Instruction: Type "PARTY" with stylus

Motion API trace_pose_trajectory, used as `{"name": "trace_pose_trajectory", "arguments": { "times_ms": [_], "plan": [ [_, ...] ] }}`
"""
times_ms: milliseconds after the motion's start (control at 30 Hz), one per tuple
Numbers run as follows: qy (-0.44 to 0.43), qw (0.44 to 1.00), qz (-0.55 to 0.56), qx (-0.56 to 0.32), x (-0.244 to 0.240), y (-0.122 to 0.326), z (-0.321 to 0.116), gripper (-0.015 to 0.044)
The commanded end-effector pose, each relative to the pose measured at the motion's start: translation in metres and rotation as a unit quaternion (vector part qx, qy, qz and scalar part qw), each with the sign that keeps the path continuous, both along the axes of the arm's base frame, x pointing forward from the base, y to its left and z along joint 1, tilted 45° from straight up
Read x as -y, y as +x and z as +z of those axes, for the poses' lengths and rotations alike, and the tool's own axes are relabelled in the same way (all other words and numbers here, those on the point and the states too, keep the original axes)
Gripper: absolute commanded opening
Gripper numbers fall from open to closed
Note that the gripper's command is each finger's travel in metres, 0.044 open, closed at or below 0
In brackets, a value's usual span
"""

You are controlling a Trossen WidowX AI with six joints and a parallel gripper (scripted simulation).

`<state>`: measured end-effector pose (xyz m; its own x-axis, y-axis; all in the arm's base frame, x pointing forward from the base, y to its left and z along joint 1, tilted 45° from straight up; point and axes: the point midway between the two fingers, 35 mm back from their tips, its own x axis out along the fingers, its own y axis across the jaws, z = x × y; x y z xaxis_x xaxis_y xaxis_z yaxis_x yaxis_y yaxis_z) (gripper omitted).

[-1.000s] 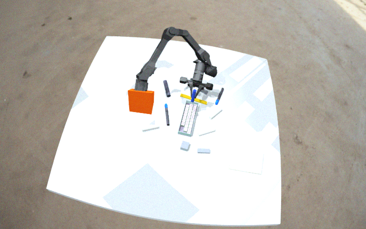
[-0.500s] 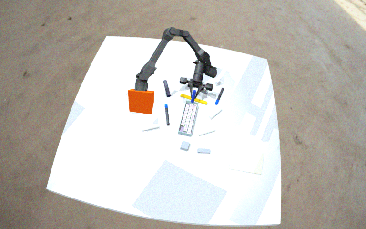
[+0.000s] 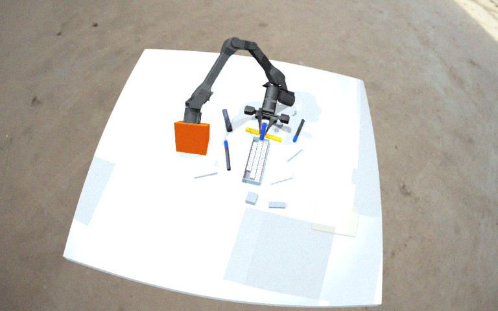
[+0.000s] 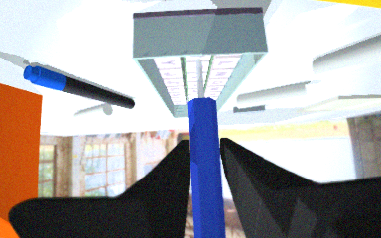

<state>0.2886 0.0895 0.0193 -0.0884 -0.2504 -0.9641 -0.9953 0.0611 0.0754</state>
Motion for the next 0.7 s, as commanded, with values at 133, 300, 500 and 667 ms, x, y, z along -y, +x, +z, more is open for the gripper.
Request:
{"name": "trace_pose_trajectory", "arguments": {
  "times_ms": [133,300,500,667],
  "plan": [
    [0.001,1.0,-0.002,0.0,-0.0035,-0.0004,-0.0031,0.0081],
    [0.001,1.0,-0.002,0.0,-0.005,-0.0005,-0.0045,0.0081],
    [0.001,1.0,-0.002,0.0,-0.0067,-0.0005,-0.0062,0.0081],
    [0.001,1.0,-0.002,0.0,-0.0045,-0.0005,-0.004,0.0081]
  ]
}}
